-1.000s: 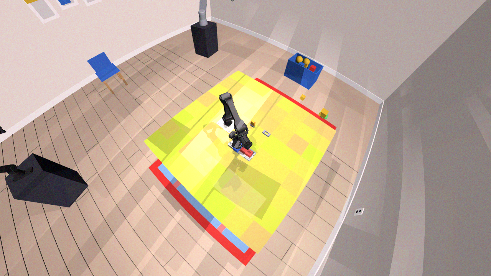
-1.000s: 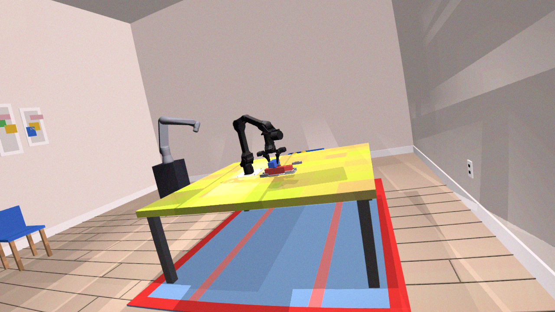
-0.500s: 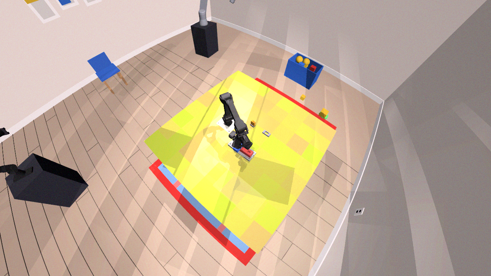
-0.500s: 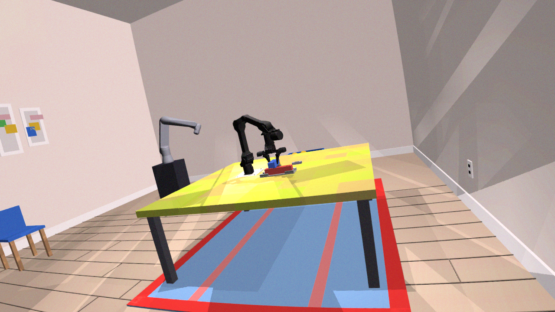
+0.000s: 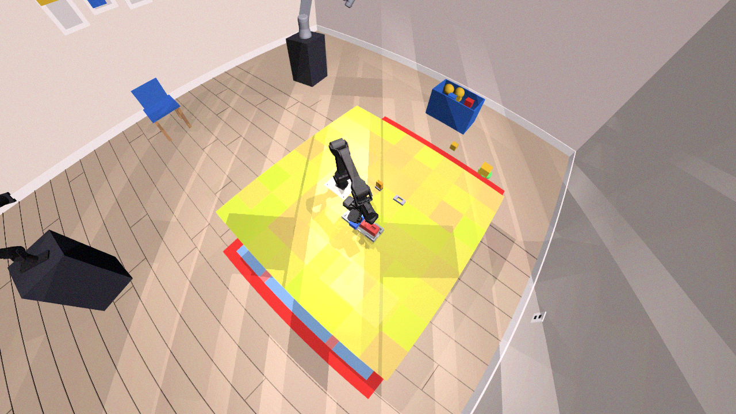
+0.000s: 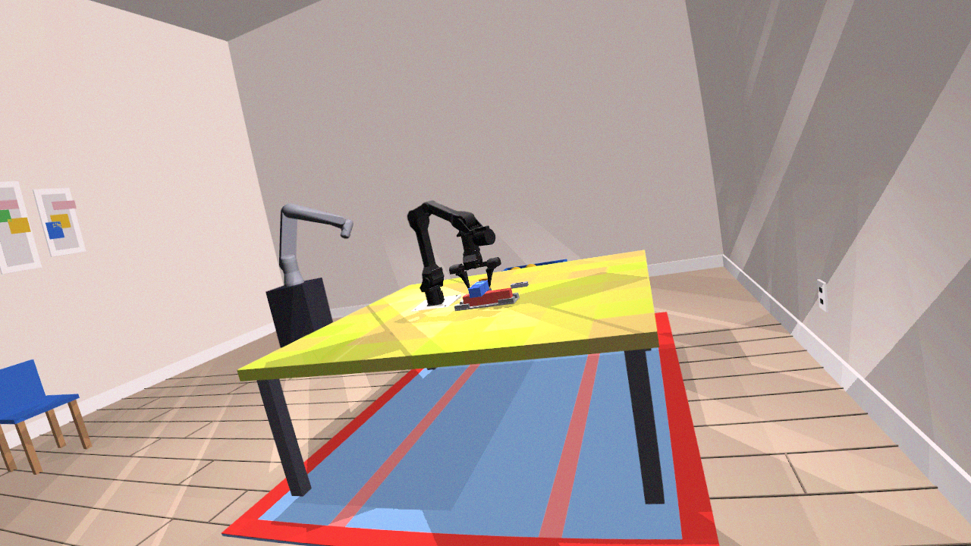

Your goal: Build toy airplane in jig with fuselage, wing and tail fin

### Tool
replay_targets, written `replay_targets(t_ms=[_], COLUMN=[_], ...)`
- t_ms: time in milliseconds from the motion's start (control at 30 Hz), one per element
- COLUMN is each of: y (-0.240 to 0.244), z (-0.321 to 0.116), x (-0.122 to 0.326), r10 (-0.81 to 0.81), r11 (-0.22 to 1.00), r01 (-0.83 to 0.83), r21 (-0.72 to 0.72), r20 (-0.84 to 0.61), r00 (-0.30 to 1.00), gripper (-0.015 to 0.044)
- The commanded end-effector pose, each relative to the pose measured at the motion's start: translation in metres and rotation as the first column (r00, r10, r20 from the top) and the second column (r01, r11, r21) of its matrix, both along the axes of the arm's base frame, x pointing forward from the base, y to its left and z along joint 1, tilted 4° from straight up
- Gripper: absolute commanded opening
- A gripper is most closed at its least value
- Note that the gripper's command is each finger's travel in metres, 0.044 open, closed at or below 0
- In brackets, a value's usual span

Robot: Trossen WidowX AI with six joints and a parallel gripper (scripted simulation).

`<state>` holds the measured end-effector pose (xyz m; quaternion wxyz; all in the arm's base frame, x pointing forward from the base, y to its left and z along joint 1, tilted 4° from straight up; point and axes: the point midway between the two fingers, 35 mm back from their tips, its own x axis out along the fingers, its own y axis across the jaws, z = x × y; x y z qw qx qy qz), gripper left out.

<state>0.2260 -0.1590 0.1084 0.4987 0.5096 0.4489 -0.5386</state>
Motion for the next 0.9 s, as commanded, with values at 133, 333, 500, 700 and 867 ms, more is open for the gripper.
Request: replay_targets(t_ms=[133,333,500,700,867], y=[0.0,0.0,0.005,0.004,0.004], z=[0.0,0.018,0.076,0.084,0.084], x=[0.0,0.002,0.0,0.001,0.001], r10=[0.0,0.001,0.002,0.003,0.14], r11=[1.0,1.0,1.0,1.0,0.99], r01=[0.0,-0.001,-0.002,-0.003,-0.14], r21=[0.0,0.0,0.003,0.003,0.002], r20=[0.0,-0.001,-0.003,-0.003,-0.014], r00=[1.0,1.0,1.0,1.0,0.99], gripper=[0.044,0.044,0.044,0.044,0.044])
